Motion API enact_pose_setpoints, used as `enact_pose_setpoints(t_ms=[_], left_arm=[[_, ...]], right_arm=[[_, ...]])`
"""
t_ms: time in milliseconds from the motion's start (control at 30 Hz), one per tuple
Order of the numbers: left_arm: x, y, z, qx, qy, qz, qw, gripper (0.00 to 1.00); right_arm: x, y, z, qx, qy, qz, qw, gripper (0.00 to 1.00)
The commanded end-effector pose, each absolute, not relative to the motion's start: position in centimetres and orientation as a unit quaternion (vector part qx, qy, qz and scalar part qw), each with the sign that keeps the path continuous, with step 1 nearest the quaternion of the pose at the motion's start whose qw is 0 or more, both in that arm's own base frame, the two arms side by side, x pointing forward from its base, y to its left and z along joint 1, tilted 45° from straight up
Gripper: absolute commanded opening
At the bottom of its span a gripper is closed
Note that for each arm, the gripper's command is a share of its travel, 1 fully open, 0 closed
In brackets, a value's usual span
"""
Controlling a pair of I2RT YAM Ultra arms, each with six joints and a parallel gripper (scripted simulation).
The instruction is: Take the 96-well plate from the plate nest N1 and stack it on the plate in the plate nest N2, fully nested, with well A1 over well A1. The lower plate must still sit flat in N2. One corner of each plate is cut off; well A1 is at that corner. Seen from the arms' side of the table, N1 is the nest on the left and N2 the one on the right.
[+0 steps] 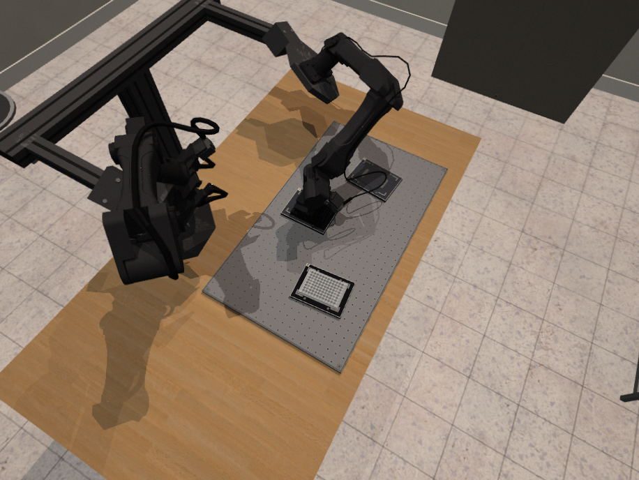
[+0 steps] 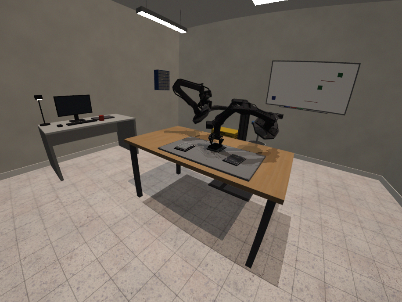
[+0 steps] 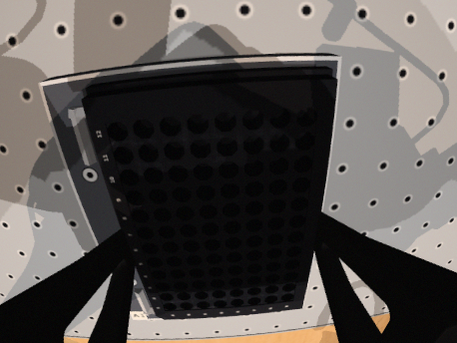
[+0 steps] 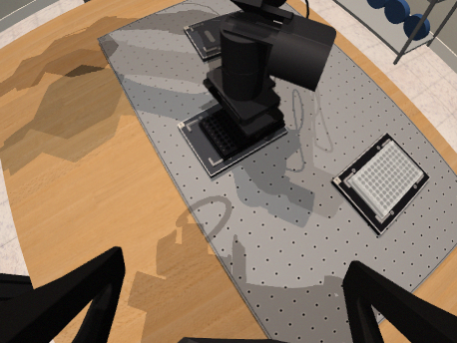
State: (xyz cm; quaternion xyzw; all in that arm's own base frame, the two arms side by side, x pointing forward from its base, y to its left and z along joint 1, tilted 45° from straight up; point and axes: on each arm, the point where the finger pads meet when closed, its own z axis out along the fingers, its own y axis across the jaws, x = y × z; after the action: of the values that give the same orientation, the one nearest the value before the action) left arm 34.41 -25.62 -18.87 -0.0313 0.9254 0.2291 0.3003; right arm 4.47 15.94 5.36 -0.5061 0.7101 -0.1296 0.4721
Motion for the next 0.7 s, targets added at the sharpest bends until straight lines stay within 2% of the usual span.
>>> enact_pose_setpoints(t_ms=[0, 667], left_arm=[[33.93, -25.91, -19.07, -0.026, 0.924, 0.237, 0.298, 0.79], [33.25, -25.88, -18.69, -0.023, 0.924, 0.241, 0.295, 0.79]], right_arm=[[4.14, 16.41, 5.74, -0.505, 0.707, -0.127, 0.478, 1.0], [4.14, 16.41, 5.74, -0.505, 0.707, -0.127, 0.478, 1.0]])
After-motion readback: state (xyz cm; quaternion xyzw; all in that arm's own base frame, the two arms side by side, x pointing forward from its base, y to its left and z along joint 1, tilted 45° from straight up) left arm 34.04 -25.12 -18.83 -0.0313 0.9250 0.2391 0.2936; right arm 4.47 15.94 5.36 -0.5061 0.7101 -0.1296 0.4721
